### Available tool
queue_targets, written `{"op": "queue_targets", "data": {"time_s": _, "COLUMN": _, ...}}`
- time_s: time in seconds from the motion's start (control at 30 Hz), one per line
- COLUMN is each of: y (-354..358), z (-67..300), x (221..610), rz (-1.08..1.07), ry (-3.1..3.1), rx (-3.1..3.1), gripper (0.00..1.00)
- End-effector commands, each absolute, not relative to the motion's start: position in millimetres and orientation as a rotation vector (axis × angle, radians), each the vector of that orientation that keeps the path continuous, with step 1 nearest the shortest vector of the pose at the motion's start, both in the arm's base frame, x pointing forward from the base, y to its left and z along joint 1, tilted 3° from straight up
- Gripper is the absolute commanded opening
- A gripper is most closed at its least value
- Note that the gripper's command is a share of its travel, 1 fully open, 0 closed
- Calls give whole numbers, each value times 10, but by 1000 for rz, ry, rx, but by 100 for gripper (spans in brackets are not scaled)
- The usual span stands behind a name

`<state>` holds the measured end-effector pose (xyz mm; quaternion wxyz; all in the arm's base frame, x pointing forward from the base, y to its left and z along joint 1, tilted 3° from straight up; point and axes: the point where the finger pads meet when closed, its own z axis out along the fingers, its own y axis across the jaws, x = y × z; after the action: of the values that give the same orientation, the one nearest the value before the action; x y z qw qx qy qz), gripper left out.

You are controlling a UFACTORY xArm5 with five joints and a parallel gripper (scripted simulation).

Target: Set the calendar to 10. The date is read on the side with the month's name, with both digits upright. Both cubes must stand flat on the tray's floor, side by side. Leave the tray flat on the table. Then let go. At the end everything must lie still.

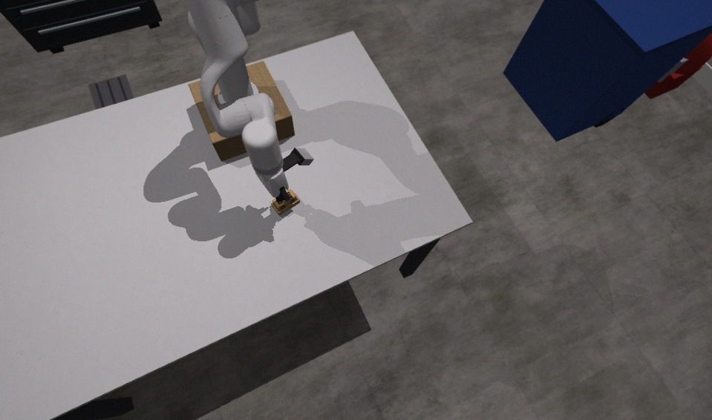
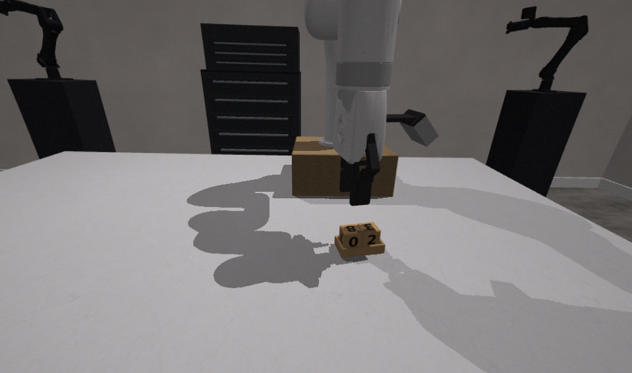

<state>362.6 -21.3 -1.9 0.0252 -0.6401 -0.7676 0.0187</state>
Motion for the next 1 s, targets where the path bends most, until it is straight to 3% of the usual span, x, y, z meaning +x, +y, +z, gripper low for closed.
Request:
{"op": "queue_targets", "data": {"time_s": 0.0, "y": -214, "z": -10, "x": 3639, "rz": 55, "ry": -2376, "rx": -1981, "gripper": 49}}
{"op": "queue_targets", "data": {"time_s": 0.97, "y": -211, "z": -41, "x": 3637, "rz": 55, "ry": -2376, "rx": -1981, "gripper": 49}}
